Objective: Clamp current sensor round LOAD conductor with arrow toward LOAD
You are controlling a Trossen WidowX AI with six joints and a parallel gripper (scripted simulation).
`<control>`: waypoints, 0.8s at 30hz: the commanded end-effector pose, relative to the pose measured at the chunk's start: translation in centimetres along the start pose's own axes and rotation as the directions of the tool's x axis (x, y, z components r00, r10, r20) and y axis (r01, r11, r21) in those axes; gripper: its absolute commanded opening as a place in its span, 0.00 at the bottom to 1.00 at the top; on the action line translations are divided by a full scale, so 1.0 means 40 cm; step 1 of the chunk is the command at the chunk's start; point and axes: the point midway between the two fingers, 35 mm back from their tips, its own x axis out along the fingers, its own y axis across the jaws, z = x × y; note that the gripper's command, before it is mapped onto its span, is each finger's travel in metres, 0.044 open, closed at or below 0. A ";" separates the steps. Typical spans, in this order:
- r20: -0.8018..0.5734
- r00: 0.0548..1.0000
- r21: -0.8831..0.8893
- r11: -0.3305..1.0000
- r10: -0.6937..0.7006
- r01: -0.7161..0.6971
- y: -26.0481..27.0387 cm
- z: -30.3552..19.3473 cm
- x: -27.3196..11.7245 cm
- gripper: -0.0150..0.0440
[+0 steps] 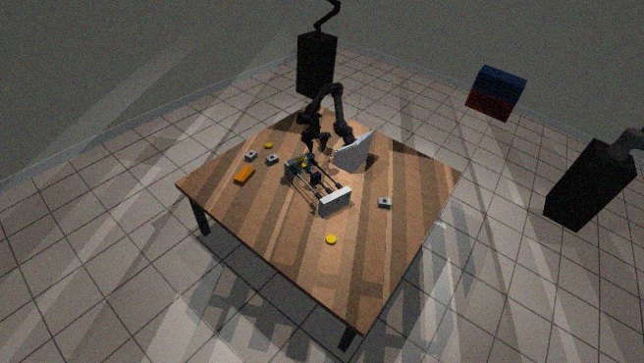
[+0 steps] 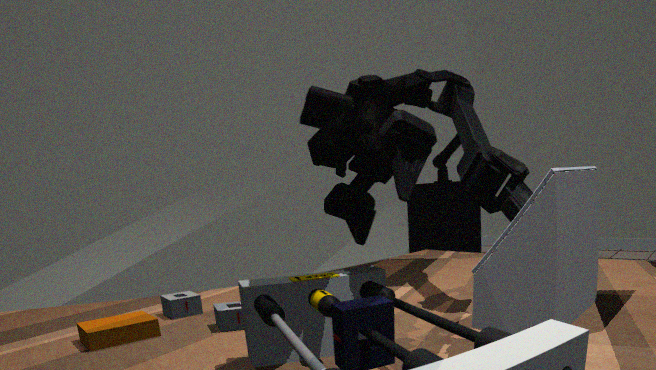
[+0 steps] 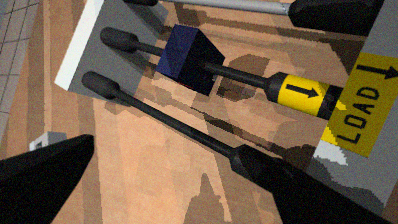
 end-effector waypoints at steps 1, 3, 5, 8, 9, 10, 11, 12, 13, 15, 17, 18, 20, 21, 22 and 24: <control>0.252 0.967 -0.586 0.802 0.044 0.116 0.003 -0.045 -0.026 1.00; 0.252 0.967 -0.586 0.802 0.044 0.116 0.003 -0.045 -0.026 1.00; 0.252 0.967 -0.586 0.802 0.044 0.116 0.003 -0.045 -0.026 1.00; 0.252 0.967 -0.586 0.802 0.044 0.116 0.003 -0.045 -0.026 1.00; 0.252 0.967 -0.586 0.802 0.044 0.116 0.003 -0.045 -0.026 1.00; 0.252 0.967 -0.586 0.802 0.044 0.116 0.003 -0.045 -0.026 1.00; 0.252 0.967 -0.586 0.802 0.044 0.116 0.003 -0.045 -0.026 1.00; 0.169 0.985 -0.431 0.901 0.036 0.041 0.000 -0.032 -0.018 1.00; 0.169 0.985 -0.431 0.901 0.036 0.041 0.000 -0.032 -0.018 1.00; 0.169 0.985 -0.431 0.901 0.036 0.041 0.000 -0.032 -0.018 1.00; 0.169 0.985 -0.431 0.901 0.036 0.041 0.000 -0.032 -0.018 1.00; 0.169 0.985 -0.431 0.901 0.036 0.041 0.000 -0.032 -0.018 1.00; 0.169 0.985 -0.431 0.901 0.036 0.041 0.000 -0.032 -0.018 1.00; 0.169 0.985 -0.431 0.901 0.036 0.041 0.000 -0.032 -0.018 1.00; 0.169 0.985 -0.431 0.901 0.036 0.041 0.000 -0.032 -0.018 1.00; 0.169 0.985 -0.431 0.901 0.036 0.041 0.000 -0.032 -0.018 1.00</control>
